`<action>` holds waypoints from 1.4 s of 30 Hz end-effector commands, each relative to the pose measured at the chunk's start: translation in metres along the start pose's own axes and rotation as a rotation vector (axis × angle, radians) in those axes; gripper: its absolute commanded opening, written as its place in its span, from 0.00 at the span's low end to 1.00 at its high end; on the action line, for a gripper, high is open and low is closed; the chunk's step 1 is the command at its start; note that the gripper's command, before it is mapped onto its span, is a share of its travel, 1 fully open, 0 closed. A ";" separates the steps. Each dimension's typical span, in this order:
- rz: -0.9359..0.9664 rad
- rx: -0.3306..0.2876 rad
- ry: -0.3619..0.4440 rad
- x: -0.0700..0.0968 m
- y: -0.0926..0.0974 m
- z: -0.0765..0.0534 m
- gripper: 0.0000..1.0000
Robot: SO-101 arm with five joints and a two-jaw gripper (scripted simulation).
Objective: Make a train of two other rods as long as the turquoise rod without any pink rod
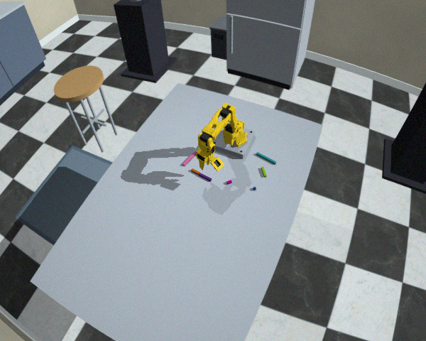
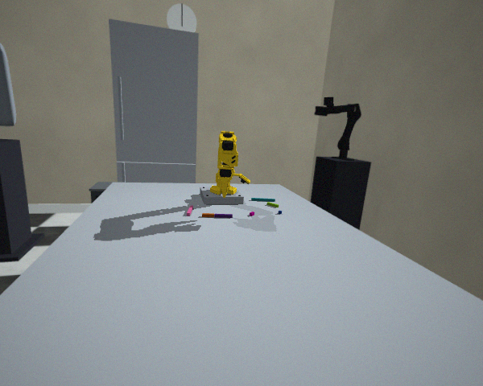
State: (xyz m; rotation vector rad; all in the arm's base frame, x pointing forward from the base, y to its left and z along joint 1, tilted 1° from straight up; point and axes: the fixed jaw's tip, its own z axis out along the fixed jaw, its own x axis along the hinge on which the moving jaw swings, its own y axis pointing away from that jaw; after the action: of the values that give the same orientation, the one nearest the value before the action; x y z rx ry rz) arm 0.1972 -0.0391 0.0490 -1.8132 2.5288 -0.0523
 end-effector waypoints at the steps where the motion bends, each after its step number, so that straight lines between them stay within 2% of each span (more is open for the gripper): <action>1: 0.039 0.005 -0.003 -0.002 0.004 -0.004 0.17; 16: 0.512 0.099 -0.052 -0.012 0.023 -0.040 0.17; 18: 0.512 0.099 -0.052 -0.012 0.023 -0.040 0.17; 32: 0.966 0.161 -0.151 -0.018 0.045 -0.065 0.17; 42: 1.137 0.174 -0.200 -0.019 0.054 -0.072 0.17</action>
State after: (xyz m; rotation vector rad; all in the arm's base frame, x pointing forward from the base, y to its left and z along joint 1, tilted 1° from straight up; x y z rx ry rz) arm 0.1533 -0.0055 0.1176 -0.2195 2.8469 -0.0682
